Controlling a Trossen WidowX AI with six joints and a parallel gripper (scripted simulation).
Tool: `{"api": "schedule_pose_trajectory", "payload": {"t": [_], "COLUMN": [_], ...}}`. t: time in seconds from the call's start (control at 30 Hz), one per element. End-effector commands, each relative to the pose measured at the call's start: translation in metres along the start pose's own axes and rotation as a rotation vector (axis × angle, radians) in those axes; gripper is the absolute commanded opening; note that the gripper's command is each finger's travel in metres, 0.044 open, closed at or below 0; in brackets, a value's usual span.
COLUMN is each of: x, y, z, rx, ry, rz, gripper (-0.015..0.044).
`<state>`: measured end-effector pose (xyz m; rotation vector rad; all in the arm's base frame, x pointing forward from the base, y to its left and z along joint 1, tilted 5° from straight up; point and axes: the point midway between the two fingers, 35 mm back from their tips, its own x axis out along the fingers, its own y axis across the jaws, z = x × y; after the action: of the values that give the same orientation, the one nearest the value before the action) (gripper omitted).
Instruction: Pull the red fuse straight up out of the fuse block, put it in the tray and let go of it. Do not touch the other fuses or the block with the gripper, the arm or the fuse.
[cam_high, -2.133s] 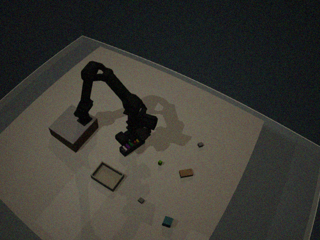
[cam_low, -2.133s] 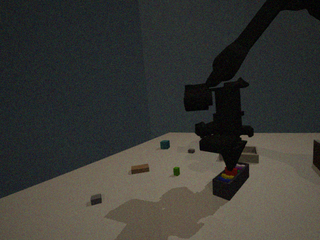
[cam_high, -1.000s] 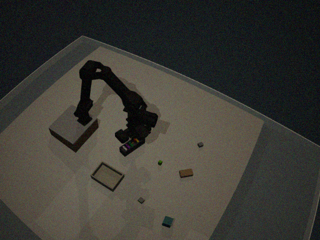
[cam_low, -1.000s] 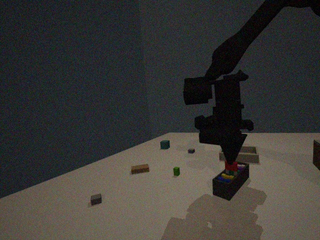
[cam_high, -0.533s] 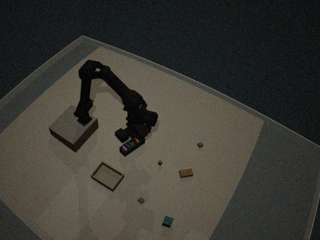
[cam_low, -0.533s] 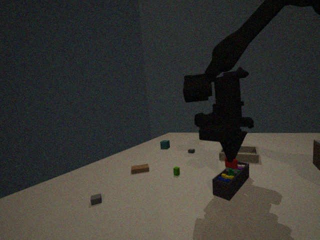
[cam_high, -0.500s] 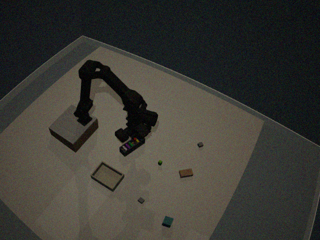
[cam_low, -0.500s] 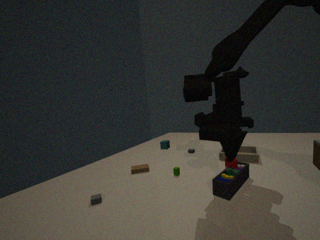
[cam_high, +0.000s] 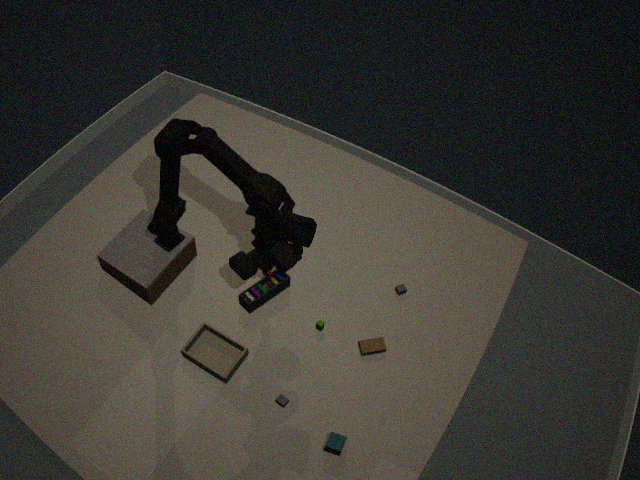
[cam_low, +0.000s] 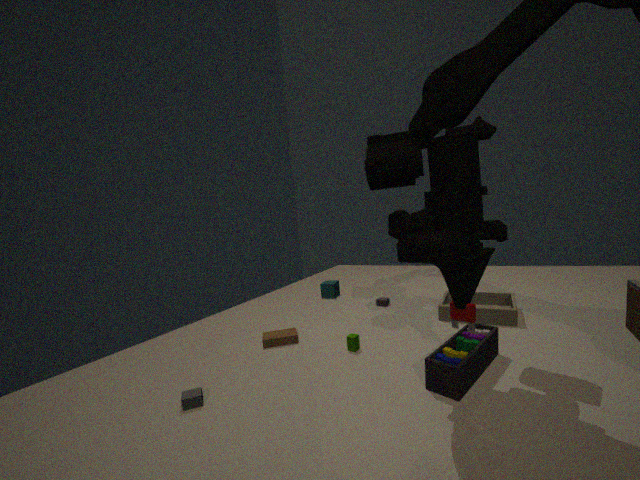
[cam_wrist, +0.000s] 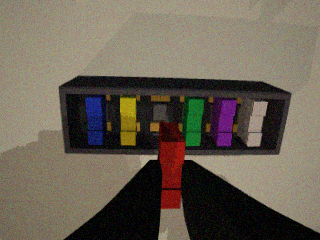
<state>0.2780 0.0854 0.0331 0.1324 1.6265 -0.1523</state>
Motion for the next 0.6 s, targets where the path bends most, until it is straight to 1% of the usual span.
{"api": "schedule_pose_trajectory", "payload": {"t": [0.0,0.13,0.57], "x": [-0.005,-0.006,-0.008], "y": [0.001,-0.006,-0.068], "z": [0.002,0.007,0.041], "rx": [-0.001,-0.001,-0.001], "ry": [-0.007,-0.008,-0.015], "rz": [0.002,0.002,-0.002], "gripper": [0.0,0.0,0.0]}}
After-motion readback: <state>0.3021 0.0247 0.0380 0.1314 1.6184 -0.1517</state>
